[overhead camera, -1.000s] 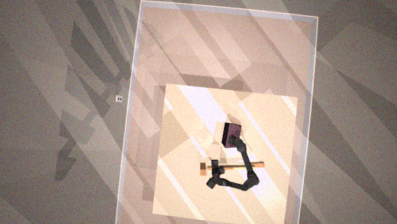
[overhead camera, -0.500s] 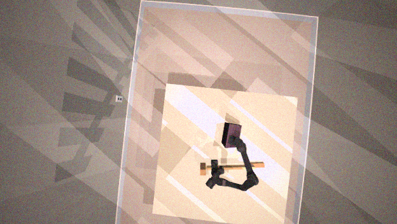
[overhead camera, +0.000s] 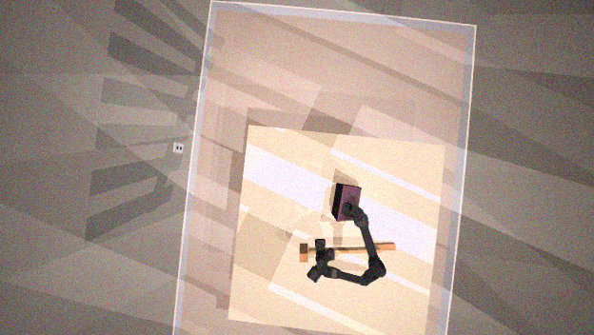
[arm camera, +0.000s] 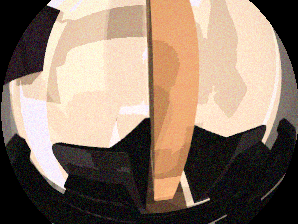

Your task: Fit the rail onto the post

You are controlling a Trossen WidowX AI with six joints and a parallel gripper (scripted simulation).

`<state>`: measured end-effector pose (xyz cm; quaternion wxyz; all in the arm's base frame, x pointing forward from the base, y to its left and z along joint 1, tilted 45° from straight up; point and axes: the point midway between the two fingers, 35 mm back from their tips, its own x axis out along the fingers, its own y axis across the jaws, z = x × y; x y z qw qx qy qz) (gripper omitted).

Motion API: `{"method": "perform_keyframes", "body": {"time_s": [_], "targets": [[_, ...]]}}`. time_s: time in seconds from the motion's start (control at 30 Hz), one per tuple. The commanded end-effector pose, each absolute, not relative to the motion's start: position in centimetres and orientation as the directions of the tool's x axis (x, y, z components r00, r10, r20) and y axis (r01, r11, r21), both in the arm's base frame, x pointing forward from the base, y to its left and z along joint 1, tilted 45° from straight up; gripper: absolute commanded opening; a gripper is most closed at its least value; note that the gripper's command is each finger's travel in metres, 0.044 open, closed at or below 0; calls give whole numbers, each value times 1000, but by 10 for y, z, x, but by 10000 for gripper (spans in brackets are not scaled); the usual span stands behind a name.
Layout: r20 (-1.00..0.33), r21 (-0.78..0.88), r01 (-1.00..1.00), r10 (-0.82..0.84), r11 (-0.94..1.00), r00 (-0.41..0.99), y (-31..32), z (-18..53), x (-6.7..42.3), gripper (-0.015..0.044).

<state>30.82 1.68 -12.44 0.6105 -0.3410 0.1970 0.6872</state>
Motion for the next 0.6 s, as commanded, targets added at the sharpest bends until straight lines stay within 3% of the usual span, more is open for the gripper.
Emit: {"method": "perform_keyframes", "body": {"time_s": [0.0, 0.57], "targets": [[-713, -156, -973, 701, -170, -8, 11, -124, 313, 0], [-713, -156, -973, 701, -170, -8, 8, -127, 314, 0]]}}
